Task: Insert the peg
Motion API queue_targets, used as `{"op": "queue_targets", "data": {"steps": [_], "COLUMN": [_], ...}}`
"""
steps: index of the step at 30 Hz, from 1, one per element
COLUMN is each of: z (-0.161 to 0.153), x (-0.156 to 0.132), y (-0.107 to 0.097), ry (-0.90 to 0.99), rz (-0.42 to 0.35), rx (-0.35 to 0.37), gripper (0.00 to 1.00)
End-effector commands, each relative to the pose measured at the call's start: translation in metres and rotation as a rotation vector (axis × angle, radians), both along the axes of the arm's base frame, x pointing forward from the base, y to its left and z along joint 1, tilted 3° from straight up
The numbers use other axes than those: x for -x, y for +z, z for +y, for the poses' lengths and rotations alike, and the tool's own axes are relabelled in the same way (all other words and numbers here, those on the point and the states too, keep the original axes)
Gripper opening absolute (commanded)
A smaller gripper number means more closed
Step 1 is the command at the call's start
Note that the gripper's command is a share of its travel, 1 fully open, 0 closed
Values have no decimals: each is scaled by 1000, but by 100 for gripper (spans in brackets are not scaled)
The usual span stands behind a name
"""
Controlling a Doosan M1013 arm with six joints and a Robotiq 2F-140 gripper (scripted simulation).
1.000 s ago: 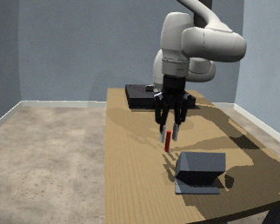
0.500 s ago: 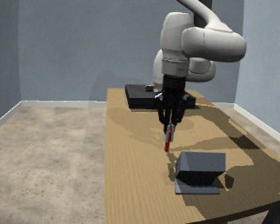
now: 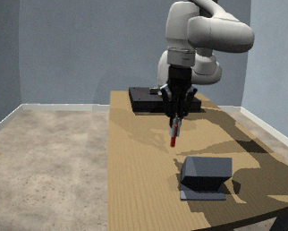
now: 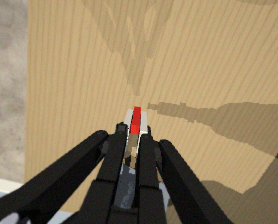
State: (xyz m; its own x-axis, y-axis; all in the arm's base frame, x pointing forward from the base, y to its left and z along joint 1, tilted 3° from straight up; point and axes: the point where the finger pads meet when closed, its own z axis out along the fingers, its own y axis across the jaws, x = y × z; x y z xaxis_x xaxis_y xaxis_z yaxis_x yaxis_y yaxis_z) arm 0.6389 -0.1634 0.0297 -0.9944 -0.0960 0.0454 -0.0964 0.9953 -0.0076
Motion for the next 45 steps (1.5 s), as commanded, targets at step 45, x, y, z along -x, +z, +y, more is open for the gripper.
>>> {"op": "queue_targets", "data": {"steps": [45], "z": [-62], "x": [10], "y": [36], "ry": [288], "rz": [13], "rx": [263], "gripper": [0]}}
